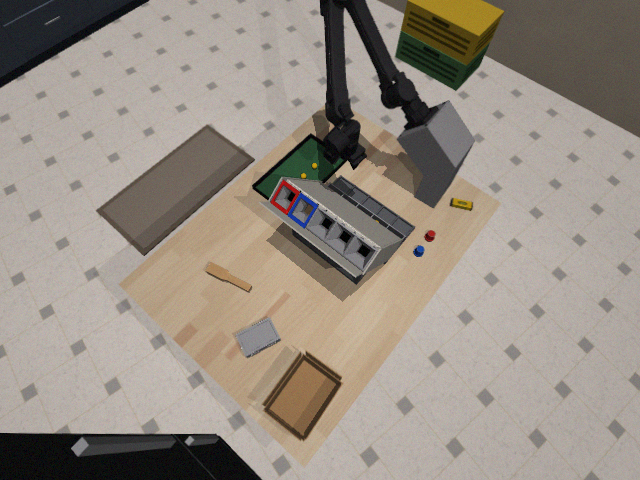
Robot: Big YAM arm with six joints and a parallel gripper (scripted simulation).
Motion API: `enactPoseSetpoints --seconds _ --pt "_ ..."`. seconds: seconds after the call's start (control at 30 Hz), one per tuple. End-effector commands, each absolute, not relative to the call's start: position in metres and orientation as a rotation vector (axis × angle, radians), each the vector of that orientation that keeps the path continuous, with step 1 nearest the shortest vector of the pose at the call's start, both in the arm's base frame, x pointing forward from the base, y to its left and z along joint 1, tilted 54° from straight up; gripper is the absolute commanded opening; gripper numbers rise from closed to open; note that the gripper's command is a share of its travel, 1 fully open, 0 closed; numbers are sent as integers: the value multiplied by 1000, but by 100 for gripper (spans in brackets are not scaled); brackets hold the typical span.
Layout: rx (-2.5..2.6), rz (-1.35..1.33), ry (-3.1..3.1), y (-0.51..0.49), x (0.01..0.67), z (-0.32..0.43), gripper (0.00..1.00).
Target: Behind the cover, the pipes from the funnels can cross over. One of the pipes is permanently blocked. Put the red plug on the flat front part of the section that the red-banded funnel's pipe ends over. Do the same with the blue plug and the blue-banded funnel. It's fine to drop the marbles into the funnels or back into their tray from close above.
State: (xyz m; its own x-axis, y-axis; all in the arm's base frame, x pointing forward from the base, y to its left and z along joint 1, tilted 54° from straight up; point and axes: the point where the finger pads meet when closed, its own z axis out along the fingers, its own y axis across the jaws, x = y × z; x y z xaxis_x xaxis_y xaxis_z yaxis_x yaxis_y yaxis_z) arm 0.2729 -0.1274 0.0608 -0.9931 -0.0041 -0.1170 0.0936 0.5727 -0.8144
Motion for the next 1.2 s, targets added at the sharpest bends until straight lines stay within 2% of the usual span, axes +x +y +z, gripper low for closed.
enactPoseSetpoints --seconds 0.0,0.53,1.03,1.17 --pt "-143 -1365 2712 -134 279 62 80" --pt "-98 -1376 2706 -163 278 72 80" --pt "-63 -1372 2705 -275 262 160 80" --pt "-68 -1373 2705 -276 262 161 80"
